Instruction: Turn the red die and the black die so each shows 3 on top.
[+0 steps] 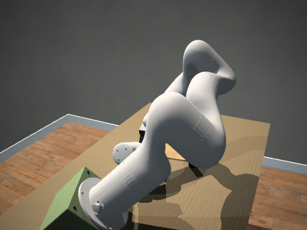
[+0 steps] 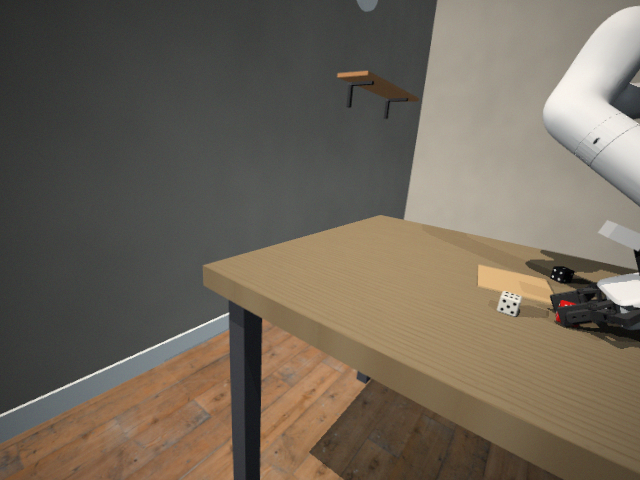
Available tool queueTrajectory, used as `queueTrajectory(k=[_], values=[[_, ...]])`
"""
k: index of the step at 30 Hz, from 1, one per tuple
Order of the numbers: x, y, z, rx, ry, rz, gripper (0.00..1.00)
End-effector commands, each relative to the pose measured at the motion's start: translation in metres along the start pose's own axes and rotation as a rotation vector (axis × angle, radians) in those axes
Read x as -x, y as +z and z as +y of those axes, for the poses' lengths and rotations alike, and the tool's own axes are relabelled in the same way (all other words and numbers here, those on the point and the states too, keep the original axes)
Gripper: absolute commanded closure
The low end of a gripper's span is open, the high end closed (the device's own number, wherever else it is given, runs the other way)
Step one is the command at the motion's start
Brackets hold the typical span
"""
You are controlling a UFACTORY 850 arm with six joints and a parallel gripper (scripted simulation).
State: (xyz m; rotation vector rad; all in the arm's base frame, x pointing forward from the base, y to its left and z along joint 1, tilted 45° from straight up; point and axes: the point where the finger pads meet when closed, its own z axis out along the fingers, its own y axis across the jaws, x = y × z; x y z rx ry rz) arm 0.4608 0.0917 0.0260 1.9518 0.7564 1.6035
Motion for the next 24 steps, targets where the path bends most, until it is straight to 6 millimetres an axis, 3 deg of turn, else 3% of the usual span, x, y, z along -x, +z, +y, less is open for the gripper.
queueTrajectory(k=[1,10,24], values=[[0.0,0.0,0.0,0.0,0.0,0.001,0.53],[0.0,-0.004,0.0,0.0,0.0,0.001,0.53],[0.0,-0.044,0.0,0.0,0.0,0.001,0.53]])
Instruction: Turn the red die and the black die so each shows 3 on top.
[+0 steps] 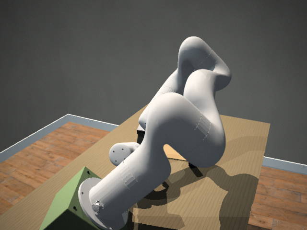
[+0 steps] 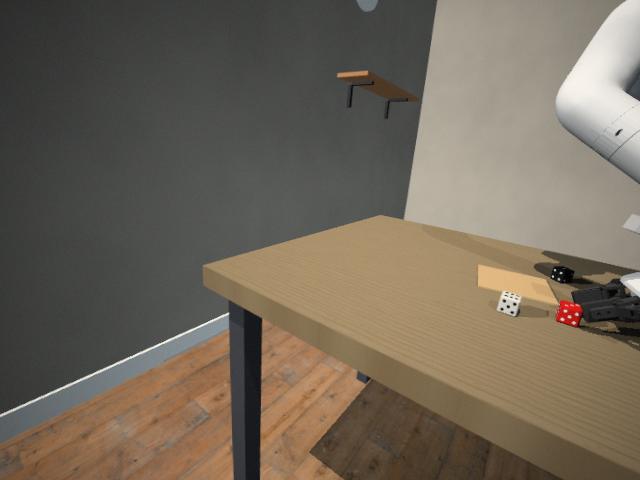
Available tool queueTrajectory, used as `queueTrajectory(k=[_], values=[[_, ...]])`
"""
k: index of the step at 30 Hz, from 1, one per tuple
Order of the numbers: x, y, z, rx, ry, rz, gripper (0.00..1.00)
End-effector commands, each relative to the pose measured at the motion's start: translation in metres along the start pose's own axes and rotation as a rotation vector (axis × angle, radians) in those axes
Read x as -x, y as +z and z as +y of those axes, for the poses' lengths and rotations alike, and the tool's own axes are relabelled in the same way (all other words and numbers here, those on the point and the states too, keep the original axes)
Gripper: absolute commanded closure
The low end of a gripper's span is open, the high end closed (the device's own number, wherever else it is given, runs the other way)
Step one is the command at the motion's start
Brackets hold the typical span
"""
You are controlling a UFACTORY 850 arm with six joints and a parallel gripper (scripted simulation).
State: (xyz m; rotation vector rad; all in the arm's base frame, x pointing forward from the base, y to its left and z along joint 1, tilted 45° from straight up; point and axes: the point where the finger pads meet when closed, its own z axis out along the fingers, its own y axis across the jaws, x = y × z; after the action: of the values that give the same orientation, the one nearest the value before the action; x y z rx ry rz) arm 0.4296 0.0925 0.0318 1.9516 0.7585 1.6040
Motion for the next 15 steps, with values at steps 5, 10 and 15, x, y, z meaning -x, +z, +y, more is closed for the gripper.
queueTrajectory(k=[5,10,15], values=[[-0.0005,-0.0181,-0.0002,0.001,0.001,0.0,0.53],[-0.0008,-0.0184,-0.0002,0.001,0.001,0.0,0.53],[-0.0059,-0.0211,-0.0002,0.001,0.001,0.0,0.53]])
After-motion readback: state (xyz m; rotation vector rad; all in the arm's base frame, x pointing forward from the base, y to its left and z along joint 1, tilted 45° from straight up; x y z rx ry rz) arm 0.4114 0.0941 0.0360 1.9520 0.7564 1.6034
